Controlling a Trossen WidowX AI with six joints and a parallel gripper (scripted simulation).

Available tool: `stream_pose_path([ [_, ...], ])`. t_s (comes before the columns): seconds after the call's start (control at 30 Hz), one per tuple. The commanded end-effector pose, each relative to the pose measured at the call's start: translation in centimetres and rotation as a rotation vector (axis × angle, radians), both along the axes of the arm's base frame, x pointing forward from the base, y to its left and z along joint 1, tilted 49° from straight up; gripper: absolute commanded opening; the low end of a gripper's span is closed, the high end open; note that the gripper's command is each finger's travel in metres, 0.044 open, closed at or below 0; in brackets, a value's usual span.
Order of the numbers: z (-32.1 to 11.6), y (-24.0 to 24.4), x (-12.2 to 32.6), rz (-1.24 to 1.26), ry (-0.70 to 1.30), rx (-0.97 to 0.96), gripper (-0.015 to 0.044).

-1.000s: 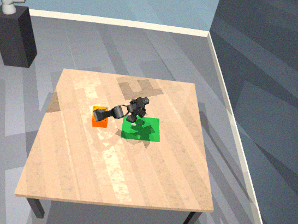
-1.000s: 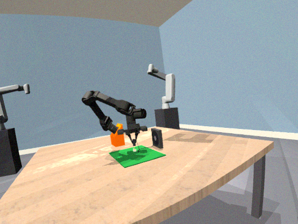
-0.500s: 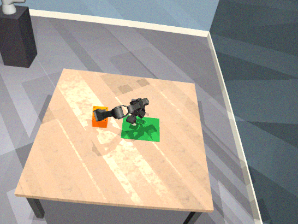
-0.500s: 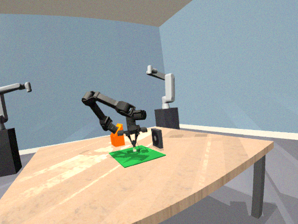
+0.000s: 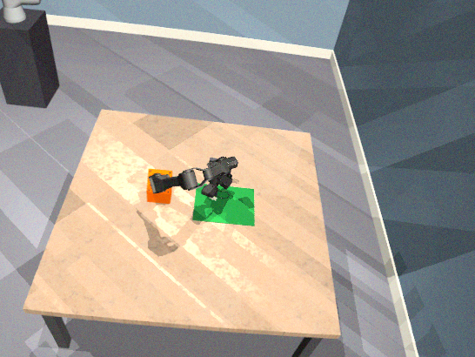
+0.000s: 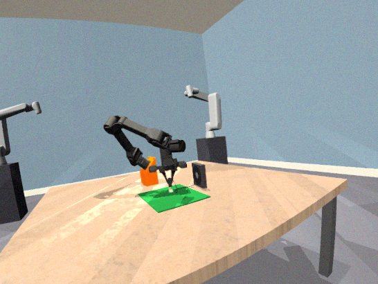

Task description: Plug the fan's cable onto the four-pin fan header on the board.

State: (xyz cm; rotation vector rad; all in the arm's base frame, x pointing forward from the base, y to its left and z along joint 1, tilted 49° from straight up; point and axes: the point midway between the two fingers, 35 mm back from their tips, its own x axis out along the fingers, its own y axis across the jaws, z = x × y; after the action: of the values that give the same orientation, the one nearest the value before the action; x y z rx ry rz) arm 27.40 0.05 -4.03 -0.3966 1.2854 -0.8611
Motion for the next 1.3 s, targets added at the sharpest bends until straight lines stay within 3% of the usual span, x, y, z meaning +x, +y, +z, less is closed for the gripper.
stream_pose_path([
  [0.0, 0.07, -0.03, 0.14, 0.005, 0.0, -0.005, 0.0],
  [1.27, -0.37, -0.58, -0.13, 0.007, 0.003, -0.006, 0.0],
])
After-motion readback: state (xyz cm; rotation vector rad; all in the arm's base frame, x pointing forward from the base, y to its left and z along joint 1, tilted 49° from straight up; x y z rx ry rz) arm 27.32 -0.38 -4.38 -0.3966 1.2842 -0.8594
